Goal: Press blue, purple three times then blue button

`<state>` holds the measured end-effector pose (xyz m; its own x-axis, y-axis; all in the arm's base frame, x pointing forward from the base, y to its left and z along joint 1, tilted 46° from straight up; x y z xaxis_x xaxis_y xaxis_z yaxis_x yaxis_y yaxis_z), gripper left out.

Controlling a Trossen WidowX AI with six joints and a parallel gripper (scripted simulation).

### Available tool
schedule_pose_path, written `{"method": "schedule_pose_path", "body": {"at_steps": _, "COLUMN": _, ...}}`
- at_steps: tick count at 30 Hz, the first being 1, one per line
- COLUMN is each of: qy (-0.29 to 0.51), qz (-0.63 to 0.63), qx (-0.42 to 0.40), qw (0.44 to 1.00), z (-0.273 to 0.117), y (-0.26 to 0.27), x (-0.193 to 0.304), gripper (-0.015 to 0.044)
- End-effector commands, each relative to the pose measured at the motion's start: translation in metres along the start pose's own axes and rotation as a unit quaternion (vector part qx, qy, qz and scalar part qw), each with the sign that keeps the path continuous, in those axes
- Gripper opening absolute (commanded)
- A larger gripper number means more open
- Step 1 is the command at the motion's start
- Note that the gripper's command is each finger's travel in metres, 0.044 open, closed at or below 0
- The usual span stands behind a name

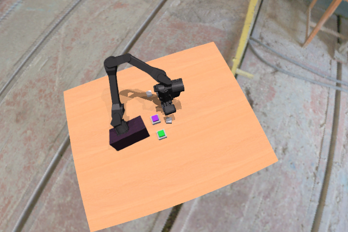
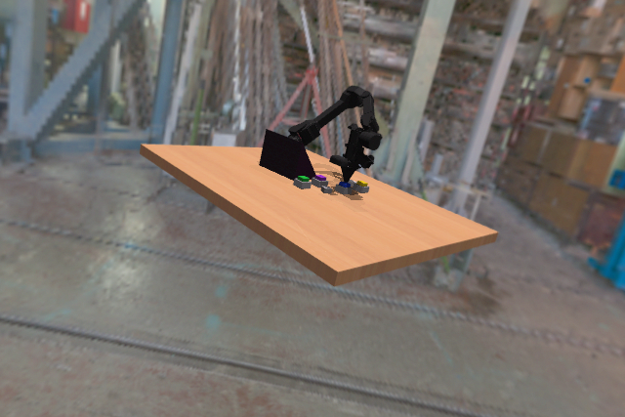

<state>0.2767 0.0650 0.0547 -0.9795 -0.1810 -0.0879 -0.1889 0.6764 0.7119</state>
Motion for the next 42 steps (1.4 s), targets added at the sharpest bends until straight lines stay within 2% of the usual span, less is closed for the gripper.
{"method": "schedule_pose_path", "body": {"at_steps": 1, "qy": 0.002, "qz": 0.005, "qx": -0.003, "qw": 1.0, "z": 0.009, "y": 0.0, "x": 0.002, "gripper": 0.002}}
{"method": "schedule_pose_path", "body": {"at_steps": 25, "qy": 0.002, "qz": 0.005, "qx": -0.003, "qw": 1.0, "z": 0.012, "y": 0.0, "x": 0.002, "gripper": 0.002}}
{"method": "schedule_pose_path", "body": {"at_steps": 29, "qy": 0.003, "qz": 0.005, "qx": -0.002, "qw": 1.0, "z": -0.019, "y": -0.001, "x": 0.002, "gripper": 0.002}}
{"method": "schedule_pose_path", "body": {"at_steps": 35, "qy": 0.003, "qz": 0.005, "qx": -0.003, "qw": 1.0, "z": -0.021, "y": -0.001, "x": 0.002, "gripper": 0.002}}
{"method": "schedule_pose_path", "body": {"at_steps": 37, "qy": 0.003, "qz": 0.005, "qx": -0.002, "qw": 1.0, "z": -0.028, "y": 0.011, "x": 0.0, "gripper": 0.0072}}
{"method": "schedule_pose_path", "body": {"at_steps": 42, "qy": 0.003, "qz": 0.005, "qx": -0.003, "qw": 1.0, "z": -0.069, "y": 0.087, "x": 0.001, "gripper": 0.0204}}
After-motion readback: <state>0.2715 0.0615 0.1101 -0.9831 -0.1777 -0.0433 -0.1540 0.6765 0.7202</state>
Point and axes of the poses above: the point midway between the two fingers, 35 mm back from their tips, its own z axis out along the fingers, its own y axis across the jaws, x = y × z, the point moved 3 cm from there along -z, back along the fingers, and after that the axes turned 11 degrees about -z, right-handed, at the moved point
